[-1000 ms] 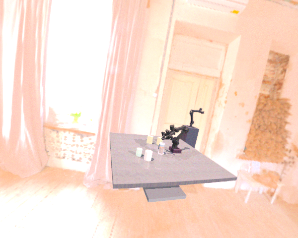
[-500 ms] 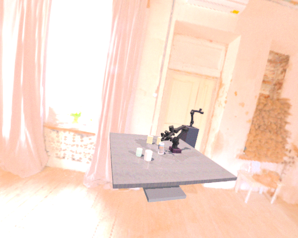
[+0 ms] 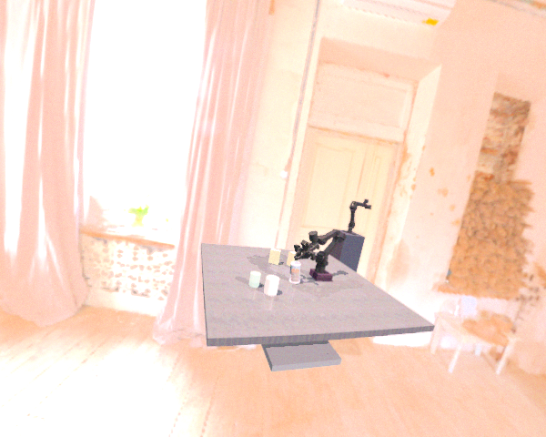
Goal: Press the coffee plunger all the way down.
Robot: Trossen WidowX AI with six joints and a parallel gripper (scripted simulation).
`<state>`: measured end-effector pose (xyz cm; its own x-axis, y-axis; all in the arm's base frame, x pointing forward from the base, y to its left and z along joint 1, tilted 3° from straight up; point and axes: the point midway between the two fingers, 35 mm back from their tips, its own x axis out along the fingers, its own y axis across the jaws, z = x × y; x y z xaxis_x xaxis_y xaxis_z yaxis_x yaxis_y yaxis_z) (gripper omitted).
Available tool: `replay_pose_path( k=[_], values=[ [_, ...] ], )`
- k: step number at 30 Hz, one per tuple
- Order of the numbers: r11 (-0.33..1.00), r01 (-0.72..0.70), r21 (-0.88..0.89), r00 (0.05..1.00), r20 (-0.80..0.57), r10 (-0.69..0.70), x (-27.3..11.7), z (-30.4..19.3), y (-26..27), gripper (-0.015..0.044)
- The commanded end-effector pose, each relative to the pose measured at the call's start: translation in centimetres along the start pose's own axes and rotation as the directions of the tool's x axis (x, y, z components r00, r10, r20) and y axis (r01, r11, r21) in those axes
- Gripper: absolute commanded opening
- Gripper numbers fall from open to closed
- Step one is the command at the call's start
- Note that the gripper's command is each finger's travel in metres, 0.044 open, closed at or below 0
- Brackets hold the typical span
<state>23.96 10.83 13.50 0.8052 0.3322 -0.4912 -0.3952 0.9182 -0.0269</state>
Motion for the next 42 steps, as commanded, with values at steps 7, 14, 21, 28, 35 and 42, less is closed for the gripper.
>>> replay_pose_path(
  k=[7,14,21,28,35,42],
  values=[
    [1.000,0.001,-0.011,0.999,-0.044,-0.001,0.67,-1.06,0.00,0.0113],
    [1.000,0.001,-0.011,0.999,-0.044,-0.001,0.77,-0.99,0.01,0.0113],
    [1.000,0.001,-0.011,0.999,-0.044,-0.001,0.89,-0.90,0.01,0.0113],
    [1.000,0.001,-0.011,0.999,-0.044,-0.001,1.02,-0.81,0.01,0.0113],
    [1.000,0.001,-0.011,0.999,-0.044,-0.001,1.11,-0.71,0.00,0.0113],
    [1.000,0.001,-0.011,0.999,-0.044,-0.001,1.22,-0.65,0.00,0.0113]
  ],
)
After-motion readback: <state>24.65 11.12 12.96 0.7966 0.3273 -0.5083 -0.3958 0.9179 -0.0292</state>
